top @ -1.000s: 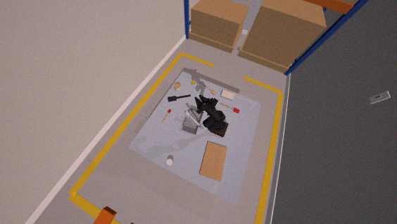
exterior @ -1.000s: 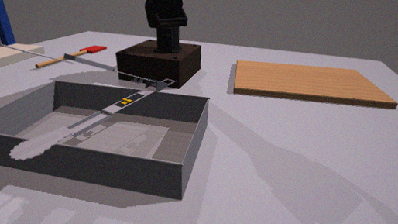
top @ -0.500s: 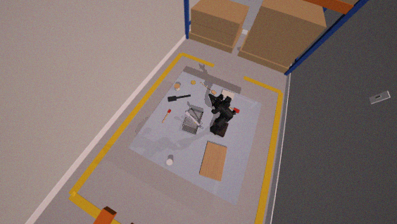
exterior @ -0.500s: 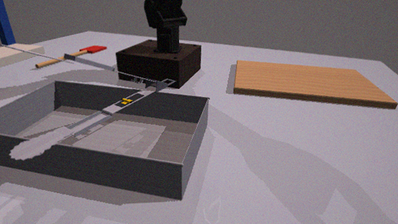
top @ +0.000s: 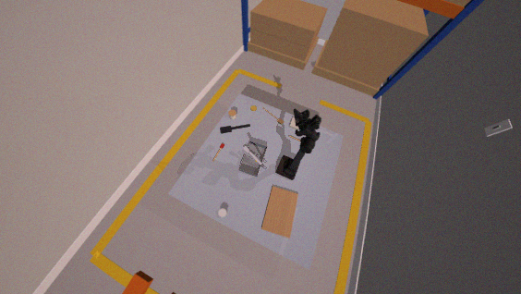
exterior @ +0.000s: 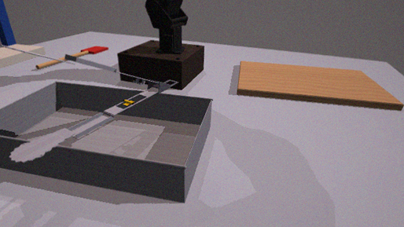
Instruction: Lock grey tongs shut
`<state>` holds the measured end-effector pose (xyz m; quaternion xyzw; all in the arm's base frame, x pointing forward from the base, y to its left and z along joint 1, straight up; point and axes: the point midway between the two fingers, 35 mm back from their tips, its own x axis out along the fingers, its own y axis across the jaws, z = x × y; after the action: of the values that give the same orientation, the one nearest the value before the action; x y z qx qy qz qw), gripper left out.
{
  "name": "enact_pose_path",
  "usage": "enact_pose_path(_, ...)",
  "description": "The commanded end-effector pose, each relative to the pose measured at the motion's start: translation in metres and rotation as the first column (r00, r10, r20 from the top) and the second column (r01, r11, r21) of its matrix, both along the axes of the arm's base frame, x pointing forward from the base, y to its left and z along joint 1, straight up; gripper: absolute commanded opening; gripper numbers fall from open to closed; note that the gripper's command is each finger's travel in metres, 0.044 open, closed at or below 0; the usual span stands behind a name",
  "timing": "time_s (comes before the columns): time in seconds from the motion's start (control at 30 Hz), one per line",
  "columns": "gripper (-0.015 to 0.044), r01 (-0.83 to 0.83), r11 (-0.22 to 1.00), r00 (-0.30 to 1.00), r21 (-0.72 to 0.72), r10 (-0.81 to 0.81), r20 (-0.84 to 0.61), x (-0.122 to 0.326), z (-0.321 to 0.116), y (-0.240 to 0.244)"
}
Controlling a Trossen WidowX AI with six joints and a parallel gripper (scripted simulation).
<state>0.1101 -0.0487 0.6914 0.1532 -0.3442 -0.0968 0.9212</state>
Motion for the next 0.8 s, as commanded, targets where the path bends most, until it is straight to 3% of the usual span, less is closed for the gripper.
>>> enact_pose_path(0.0,-0.015,0.113,0.992,0.994,-0.052,-0.113,0.001,-0.005,-0.014,-0.07)
enact_pose_path(0.47,-0.015,0.166,0.985,0.984,-0.036,-0.168,-0.058,0.02,-0.043,-0.127)
enact_pose_path(0.73,-0.015,0.258,0.959,0.931,-0.119,-0.279,-0.234,0.066,-0.091,-0.171)
enact_pose_path(0.77,-0.015,0.212,0.966,0.936,-0.145,-0.244,-0.253,0.08,-0.097,-0.167)
